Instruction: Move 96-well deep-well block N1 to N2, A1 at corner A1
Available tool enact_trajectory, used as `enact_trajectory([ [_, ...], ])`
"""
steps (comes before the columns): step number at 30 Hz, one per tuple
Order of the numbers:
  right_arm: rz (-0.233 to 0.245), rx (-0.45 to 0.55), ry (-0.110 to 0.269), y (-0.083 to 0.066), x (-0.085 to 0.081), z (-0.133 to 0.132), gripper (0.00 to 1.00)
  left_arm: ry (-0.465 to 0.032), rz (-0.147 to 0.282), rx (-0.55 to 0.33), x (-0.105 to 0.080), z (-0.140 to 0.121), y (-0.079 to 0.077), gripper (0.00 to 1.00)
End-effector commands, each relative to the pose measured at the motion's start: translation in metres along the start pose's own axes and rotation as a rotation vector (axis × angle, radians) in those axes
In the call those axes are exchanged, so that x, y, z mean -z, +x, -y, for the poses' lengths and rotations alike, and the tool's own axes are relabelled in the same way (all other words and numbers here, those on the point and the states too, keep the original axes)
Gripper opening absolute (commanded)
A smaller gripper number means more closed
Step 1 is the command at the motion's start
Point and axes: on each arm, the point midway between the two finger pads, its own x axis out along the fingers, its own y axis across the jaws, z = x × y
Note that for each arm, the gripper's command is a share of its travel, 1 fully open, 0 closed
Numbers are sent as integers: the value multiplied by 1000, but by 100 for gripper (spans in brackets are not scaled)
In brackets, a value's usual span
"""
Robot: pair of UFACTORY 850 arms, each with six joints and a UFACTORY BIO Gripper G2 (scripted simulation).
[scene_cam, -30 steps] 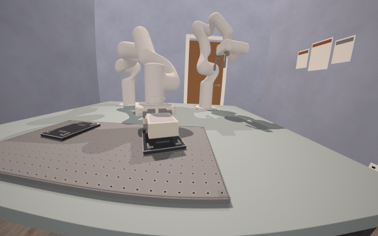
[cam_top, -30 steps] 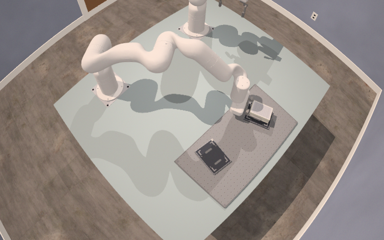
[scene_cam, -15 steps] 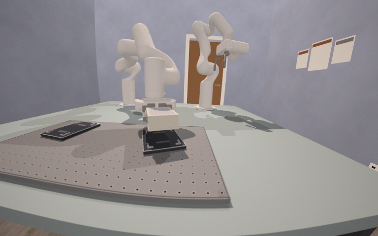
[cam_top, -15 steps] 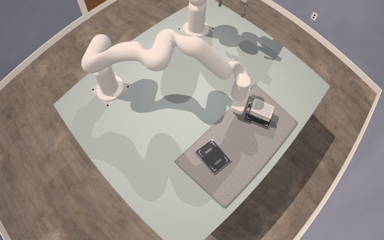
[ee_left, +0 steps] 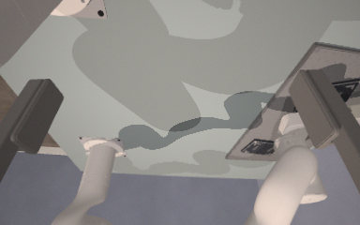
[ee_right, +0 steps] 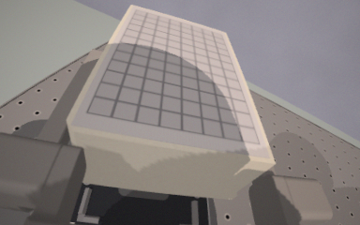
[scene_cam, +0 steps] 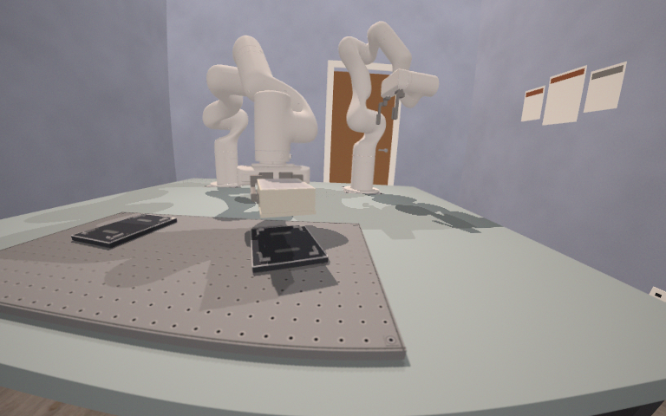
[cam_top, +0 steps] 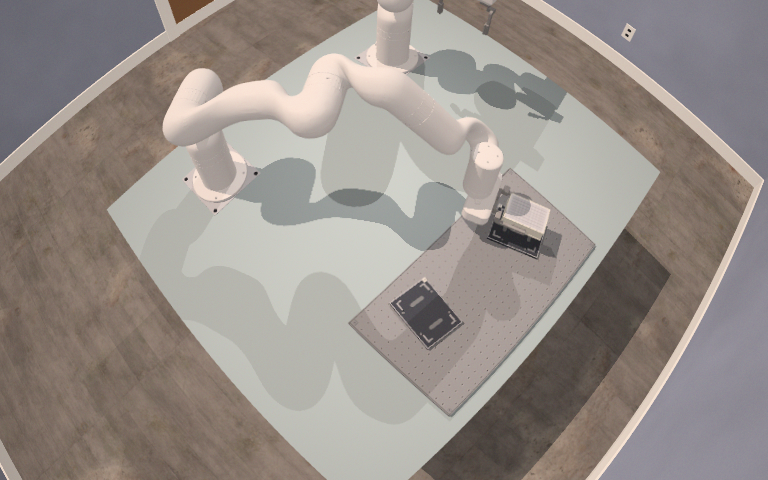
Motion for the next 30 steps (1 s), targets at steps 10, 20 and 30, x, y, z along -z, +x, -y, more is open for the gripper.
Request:
enact_trajectory([
  [10, 3, 0, 1, 1, -13, 0, 0, 0, 0, 1, 0, 0, 0, 100],
  [20, 3, 100, 1, -4, -13, 9, 0, 0, 0, 1, 0, 0, 0, 100],
  [30, 3, 367, 1, -15, -13, 33, 0, 0, 0, 1, 0, 0, 0, 100],
])
